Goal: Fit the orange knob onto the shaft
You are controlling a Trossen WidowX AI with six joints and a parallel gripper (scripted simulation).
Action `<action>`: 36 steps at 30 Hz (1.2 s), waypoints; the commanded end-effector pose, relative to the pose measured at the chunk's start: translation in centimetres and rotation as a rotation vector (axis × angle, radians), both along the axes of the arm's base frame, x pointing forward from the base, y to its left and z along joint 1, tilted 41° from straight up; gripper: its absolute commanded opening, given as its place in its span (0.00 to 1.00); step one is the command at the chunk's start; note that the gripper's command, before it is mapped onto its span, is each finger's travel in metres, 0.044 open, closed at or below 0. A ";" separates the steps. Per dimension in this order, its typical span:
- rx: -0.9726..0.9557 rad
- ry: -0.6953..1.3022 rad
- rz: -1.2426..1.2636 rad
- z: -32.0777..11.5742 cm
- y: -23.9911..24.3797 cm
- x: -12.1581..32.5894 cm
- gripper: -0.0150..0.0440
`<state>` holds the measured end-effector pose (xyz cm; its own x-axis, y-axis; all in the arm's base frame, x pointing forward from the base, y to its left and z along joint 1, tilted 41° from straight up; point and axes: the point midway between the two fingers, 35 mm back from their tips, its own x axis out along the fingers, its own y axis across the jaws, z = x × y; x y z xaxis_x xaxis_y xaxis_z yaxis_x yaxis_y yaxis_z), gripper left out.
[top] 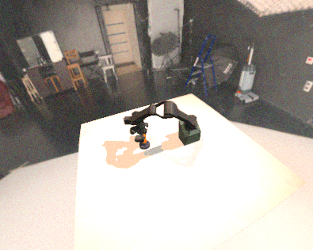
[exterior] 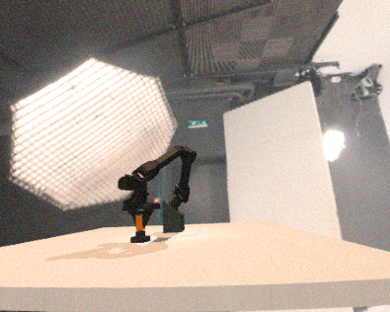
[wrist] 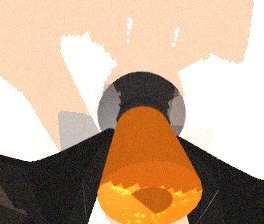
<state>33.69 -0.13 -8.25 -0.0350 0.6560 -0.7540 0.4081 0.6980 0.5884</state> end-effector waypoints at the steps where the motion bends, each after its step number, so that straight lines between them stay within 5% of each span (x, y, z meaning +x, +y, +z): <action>1: -0.015 0.018 -0.025 -0.3 -0.4 0.1 0.25; 15: -0.004 0.031 -0.035 -0.2 0.2 0.1 0.25; 31: -0.004 0.031 -0.035 -0.2 0.2 0.1 0.97; 36: -0.004 0.031 -0.035 -0.2 0.2 0.1 1.00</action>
<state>33.76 0.02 -8.43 -0.0353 0.6547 -0.7551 0.4534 0.6838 0.5717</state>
